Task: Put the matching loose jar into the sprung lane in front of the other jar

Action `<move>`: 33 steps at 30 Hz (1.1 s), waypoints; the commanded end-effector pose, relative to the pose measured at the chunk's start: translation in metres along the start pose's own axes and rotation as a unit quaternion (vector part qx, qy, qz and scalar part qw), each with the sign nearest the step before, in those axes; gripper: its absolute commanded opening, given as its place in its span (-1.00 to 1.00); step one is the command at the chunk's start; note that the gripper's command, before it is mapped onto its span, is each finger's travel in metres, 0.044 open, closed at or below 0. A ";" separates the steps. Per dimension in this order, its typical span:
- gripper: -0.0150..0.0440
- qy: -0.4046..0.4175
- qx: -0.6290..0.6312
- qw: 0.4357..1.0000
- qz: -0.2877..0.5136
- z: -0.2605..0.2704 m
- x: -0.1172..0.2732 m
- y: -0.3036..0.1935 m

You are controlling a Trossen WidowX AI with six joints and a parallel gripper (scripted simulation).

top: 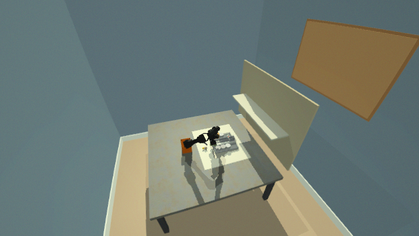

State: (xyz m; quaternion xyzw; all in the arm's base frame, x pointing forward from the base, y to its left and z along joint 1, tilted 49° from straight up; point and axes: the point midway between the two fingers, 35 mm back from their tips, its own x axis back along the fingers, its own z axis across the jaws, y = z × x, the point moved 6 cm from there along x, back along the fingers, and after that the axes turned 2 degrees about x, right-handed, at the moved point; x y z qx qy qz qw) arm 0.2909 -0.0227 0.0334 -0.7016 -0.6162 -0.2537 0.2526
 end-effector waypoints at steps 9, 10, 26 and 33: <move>-0.49 -0.002 0.001 1.000 -0.003 -0.001 0.001 0.007; -0.49 -0.002 0.001 1.000 -0.003 -0.001 0.001 0.008; -0.49 -0.002 0.000 1.000 -0.003 -0.002 0.000 0.015; -0.49 -0.002 0.000 1.000 -0.003 -0.002 0.001 0.018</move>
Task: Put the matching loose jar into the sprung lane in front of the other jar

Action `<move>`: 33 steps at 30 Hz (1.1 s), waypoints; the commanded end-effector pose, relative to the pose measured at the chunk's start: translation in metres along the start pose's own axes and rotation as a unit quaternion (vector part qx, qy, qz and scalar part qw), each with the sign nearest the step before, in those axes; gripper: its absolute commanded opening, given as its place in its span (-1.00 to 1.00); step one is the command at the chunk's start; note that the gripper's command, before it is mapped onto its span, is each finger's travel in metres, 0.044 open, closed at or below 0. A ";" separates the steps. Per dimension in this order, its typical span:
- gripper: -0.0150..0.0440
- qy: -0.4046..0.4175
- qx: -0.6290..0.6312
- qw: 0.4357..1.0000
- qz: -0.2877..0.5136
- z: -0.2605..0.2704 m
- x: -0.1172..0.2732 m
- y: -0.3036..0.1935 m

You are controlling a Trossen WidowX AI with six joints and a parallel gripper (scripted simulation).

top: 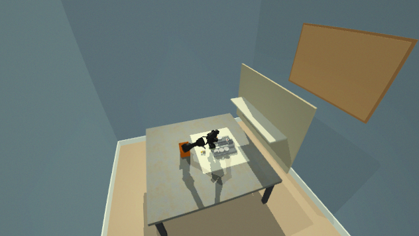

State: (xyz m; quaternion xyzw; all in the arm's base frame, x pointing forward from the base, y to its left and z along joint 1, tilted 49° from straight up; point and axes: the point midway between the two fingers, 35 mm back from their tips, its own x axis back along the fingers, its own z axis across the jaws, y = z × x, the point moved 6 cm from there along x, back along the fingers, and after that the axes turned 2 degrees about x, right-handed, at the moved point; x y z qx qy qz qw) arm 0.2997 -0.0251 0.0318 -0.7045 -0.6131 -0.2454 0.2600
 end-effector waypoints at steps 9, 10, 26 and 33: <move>-0.49 -0.001 -0.008 1.000 -0.011 -0.003 0.003 0.013; -0.49 -0.001 -0.008 1.000 -0.011 -0.003 0.003 0.014; -0.49 -0.001 -0.009 1.000 -0.011 -0.004 0.004 0.021; -0.49 -0.001 -0.009 1.000 -0.011 -0.004 0.004 0.024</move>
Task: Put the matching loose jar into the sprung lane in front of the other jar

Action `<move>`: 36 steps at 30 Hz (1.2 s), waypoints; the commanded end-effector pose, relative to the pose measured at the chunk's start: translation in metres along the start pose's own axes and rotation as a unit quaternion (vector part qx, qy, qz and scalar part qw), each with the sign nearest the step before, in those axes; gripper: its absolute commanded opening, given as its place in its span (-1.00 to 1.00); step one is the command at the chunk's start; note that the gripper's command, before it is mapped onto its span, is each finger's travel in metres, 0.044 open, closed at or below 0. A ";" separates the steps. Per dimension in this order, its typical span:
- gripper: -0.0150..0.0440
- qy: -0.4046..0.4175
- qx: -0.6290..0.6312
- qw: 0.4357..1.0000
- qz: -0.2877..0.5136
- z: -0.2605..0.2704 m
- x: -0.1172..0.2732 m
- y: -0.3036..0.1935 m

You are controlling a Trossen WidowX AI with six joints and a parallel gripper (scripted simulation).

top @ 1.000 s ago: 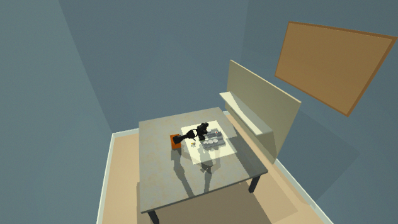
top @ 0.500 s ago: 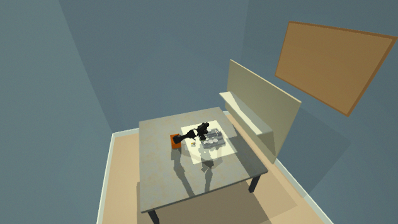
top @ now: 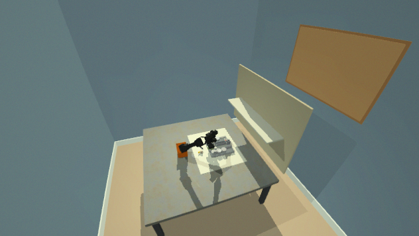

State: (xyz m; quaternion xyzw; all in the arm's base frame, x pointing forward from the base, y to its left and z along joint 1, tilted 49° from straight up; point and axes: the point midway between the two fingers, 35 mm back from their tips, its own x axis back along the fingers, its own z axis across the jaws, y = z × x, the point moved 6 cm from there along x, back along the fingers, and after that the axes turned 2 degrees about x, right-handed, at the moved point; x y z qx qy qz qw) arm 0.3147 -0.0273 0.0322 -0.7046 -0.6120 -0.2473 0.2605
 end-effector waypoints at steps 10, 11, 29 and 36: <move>-0.49 -0.003 -0.008 1.000 -0.012 -0.003 0.005 0.013; -0.49 -0.003 -0.008 1.000 -0.012 -0.003 0.005 0.013; -0.49 -0.003 -0.008 1.000 -0.012 -0.004 0.008 0.021; -0.49 -0.003 -0.008 1.000 -0.012 -0.005 0.009 0.024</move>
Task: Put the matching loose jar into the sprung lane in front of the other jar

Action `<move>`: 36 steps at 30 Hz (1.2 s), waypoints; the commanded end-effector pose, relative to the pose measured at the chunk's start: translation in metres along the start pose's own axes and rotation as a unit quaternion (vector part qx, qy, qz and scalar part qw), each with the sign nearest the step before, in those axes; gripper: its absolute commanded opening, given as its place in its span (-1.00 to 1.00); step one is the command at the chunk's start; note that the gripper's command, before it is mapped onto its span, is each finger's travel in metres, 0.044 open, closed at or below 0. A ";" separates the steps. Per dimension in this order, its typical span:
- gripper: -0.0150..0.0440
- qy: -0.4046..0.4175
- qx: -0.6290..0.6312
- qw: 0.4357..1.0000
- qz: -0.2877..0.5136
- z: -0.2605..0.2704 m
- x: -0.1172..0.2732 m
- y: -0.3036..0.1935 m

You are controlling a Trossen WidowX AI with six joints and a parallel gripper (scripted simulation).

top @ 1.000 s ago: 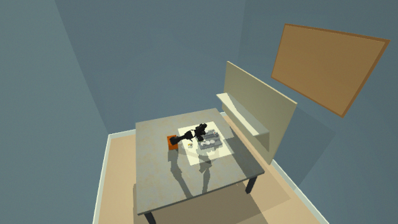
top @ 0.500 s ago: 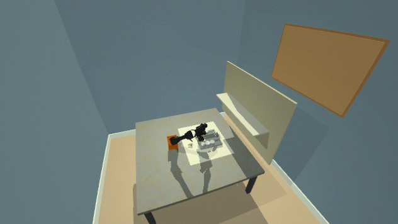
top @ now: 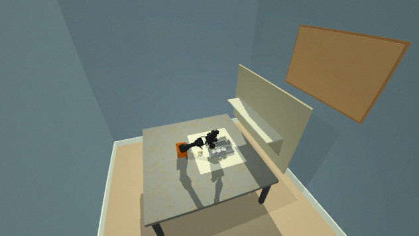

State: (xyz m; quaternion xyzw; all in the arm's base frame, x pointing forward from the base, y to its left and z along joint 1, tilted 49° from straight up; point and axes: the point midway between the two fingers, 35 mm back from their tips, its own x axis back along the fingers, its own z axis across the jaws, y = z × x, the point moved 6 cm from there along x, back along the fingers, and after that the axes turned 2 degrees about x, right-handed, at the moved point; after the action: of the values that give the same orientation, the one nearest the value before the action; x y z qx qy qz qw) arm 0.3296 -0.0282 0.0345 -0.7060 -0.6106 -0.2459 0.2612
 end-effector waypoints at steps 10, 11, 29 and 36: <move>-0.49 -0.002 -0.008 1.000 -0.014 -0.003 0.007 0.011; -0.49 -0.002 -0.008 1.000 -0.014 -0.003 0.007 0.011; -0.49 -0.002 -0.008 1.000 -0.014 -0.003 0.006 0.011; -0.49 -0.002 -0.008 1.000 -0.014 -0.003 0.004 0.011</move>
State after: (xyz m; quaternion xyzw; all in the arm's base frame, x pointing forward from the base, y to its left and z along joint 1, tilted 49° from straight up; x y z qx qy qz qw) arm 0.3354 -0.0283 0.0367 -0.7046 -0.6117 -0.2482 0.2603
